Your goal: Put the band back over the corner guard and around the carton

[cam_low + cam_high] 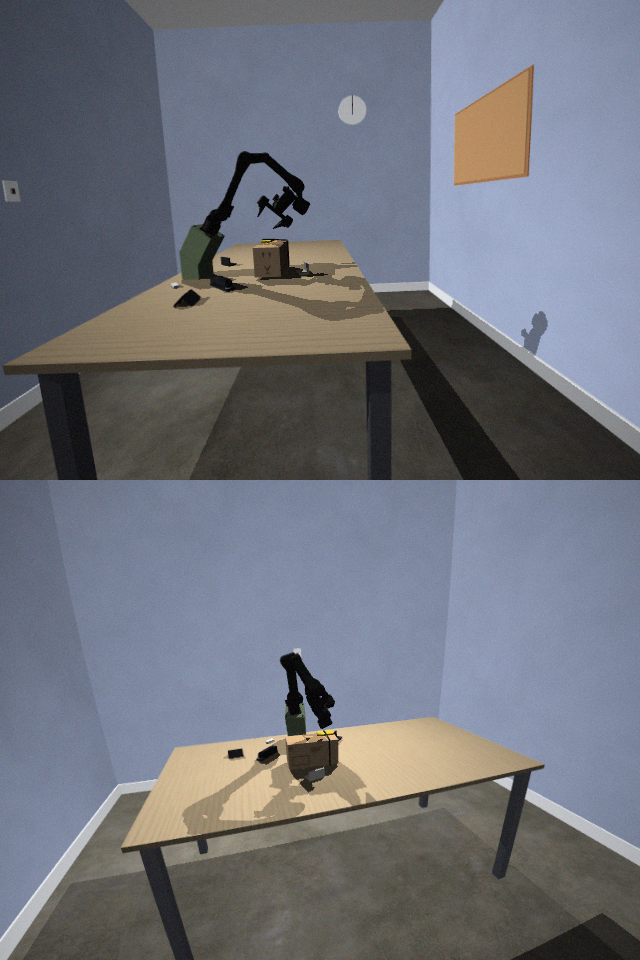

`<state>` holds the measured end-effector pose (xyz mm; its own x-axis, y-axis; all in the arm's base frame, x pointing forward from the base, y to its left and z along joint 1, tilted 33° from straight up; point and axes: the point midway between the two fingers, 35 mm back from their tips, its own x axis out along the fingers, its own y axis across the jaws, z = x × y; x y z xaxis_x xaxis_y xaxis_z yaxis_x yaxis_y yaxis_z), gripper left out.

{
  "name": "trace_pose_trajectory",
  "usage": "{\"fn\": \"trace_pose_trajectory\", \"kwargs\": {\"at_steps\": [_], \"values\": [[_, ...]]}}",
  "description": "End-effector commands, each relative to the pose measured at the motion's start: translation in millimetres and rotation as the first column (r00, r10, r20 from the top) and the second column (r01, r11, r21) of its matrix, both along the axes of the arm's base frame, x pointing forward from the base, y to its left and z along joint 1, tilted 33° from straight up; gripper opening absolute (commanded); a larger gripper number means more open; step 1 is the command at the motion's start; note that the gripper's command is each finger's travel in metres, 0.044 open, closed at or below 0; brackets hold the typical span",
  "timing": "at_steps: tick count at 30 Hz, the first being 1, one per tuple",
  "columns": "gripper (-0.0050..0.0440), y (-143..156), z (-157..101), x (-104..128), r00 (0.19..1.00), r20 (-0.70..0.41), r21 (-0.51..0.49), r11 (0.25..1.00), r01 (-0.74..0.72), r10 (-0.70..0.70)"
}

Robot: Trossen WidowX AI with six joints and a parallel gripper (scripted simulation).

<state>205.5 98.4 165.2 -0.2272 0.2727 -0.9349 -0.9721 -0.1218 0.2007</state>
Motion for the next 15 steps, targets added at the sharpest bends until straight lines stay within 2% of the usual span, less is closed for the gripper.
{"fn": "trace_pose_trajectory", "kwargs": {"at_steps": [1,2,3,4,8,15], "values": [[0.0440,-2,9,13,0.996,0.036,0.119,0.990,-0.082,0.078],[0.0440,-2,9,13,0.996,0.036,0.119,0.990,-0.082,0.078],[0.0440,-3,11,16,0.986,0.080,0.153,0.976,-0.154,0.143],[0.0440,-6,17,23,0.984,0.115,0.197,0.968,-0.155,0.134],[0.0440,-13,29,36,0.955,0.230,0.271,0.931,-0.246,0.185],[0.0440,-28,49,56,0.857,0.452,0.323,0.850,-0.416,0.247]]}}
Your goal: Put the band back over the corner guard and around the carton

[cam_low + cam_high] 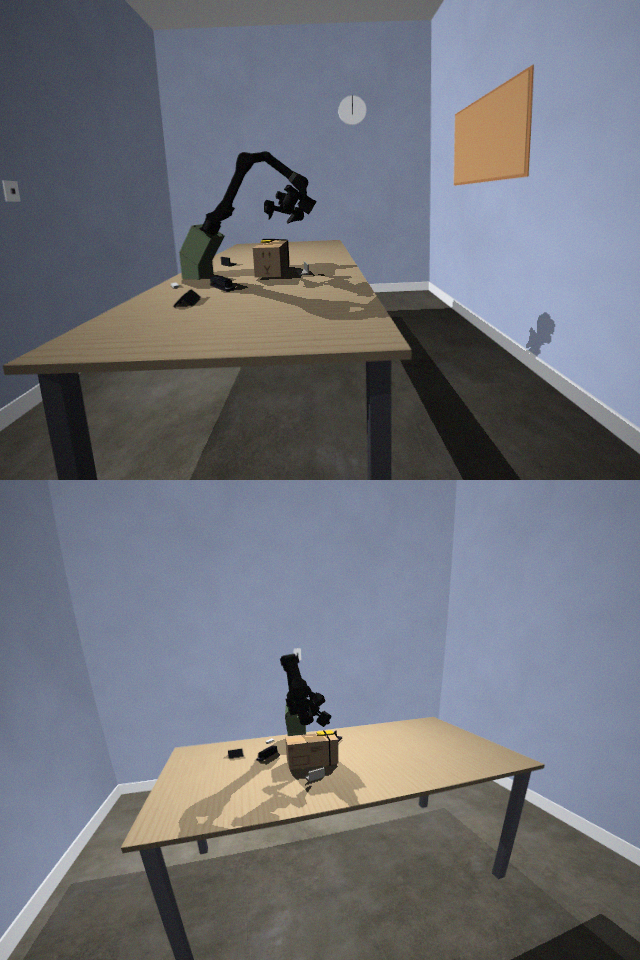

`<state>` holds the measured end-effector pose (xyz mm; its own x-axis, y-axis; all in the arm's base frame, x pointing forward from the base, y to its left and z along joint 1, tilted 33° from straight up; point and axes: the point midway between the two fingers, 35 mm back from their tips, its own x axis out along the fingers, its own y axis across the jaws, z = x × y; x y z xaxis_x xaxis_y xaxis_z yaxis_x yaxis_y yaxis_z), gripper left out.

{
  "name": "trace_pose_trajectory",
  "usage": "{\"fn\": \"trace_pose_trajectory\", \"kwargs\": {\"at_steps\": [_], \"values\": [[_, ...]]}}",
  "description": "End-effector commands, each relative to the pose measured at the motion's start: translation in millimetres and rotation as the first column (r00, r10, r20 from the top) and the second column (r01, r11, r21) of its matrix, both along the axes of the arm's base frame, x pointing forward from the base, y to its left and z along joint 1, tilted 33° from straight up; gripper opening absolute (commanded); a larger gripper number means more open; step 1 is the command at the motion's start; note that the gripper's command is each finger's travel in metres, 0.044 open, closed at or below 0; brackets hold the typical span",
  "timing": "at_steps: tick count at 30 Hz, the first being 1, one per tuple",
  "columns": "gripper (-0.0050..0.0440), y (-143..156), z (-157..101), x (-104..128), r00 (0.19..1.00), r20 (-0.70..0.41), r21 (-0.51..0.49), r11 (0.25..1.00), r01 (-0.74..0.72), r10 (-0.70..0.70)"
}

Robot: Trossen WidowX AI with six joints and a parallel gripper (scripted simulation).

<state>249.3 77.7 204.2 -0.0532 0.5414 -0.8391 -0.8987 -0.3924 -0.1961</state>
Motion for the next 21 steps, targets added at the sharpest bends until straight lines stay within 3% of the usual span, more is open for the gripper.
{"fn": "trace_pose_trajectory", "kwargs": {"at_steps": [1,11,13,16,21], "values": [[0.0440,-9,13,14,0.988,0.125,0.093,0.990,-0.104,0.092],[0.0440,-12,16,18,0.974,0.187,0.104,0.983,-0.152,0.131],[0.0440,-14,4,27,0.974,0.187,0.104,0.983,-0.152,0.131],[0.0440,-21,-40,54,0.974,0.187,0.104,0.983,-0.152,0.131],[0.0440,-21,-43,55,0.974,0.187,0.104,0.983,-0.152,0.131]]}}
